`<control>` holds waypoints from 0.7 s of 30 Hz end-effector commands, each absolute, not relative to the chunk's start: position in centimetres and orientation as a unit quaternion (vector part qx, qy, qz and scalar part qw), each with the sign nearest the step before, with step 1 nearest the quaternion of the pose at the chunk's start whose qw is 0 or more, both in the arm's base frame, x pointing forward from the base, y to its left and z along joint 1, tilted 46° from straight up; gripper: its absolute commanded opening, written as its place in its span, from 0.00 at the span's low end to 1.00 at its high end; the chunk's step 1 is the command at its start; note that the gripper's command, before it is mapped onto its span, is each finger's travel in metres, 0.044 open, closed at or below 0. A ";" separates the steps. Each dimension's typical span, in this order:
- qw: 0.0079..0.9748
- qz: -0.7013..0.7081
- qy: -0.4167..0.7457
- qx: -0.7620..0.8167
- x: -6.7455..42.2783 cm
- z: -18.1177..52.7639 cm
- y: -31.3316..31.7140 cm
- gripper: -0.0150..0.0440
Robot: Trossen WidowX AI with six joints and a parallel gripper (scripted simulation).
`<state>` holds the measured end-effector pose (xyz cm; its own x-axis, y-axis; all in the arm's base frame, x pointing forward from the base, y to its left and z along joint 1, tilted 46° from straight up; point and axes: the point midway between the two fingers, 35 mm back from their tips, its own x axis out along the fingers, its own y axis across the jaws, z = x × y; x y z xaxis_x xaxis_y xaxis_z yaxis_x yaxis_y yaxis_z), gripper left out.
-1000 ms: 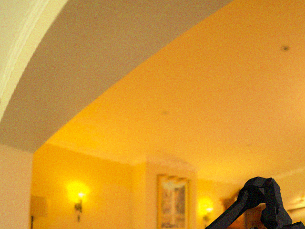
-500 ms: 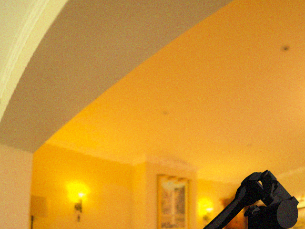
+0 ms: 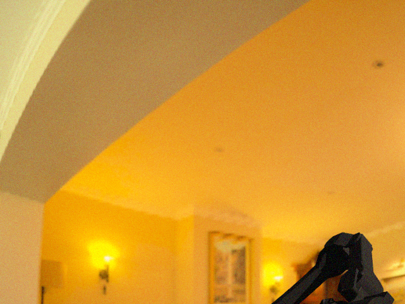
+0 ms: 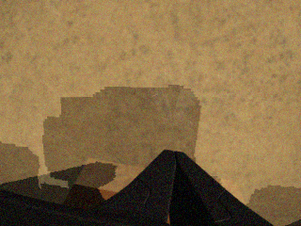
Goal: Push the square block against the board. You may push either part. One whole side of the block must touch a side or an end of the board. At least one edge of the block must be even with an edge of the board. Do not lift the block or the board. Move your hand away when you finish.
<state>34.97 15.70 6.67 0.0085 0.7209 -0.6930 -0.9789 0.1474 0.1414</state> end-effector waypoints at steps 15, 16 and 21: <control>0.685 0.619 0.332 -0.193 34.9 5.1 15.1 0.25; 0.685 0.619 0.332 -0.193 34.9 5.0 15.0 0.25; 0.685 0.618 0.333 -0.194 34.9 4.7 14.7 0.25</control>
